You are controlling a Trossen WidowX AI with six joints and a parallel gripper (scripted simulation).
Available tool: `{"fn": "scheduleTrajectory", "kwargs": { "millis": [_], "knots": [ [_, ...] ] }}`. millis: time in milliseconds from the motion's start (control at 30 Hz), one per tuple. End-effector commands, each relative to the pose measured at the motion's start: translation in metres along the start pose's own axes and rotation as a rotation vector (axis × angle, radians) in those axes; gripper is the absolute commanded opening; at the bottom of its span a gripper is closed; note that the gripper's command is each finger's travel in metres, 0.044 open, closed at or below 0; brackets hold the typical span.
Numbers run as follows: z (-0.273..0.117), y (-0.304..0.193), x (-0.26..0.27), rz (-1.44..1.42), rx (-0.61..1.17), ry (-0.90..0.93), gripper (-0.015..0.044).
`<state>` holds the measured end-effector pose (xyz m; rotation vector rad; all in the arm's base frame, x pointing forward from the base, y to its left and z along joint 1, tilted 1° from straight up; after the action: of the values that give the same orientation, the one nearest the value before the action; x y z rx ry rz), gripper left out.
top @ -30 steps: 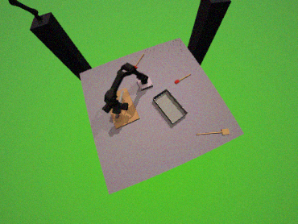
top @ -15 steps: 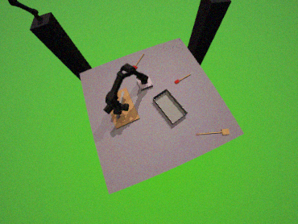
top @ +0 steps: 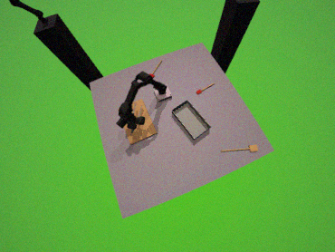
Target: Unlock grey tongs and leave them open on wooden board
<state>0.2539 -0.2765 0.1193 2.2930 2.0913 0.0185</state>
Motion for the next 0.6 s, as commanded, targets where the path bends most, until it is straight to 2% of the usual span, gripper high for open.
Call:
{"fn": "scheduleTrajectory", "kwargs": {
  "millis": [0,233,400,567],
  "knots": [
    [0.000,0.000,0.000,0.000,0.000,0.000,0.0270],
    [0.000,0.000,0.000,0.000,0.000,0.000,0.0440],
    [-0.004,0.006,0.015,-0.011,-0.003,0.005,0.0440],
    [-0.017,0.025,0.071,-0.009,-0.002,0.005,0.0440]
  ]
}}
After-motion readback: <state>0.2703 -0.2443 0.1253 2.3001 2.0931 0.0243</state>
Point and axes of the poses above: the point midway between the two fingers, 35 mm back from their tips, its own z axis out along the fingers, its own x axis across the jaws, y = z × x, the point moved 6 cm from there along -z, back along the fingers, and after that the axes turned 13 degrees about -z, right-handed, at the moved point
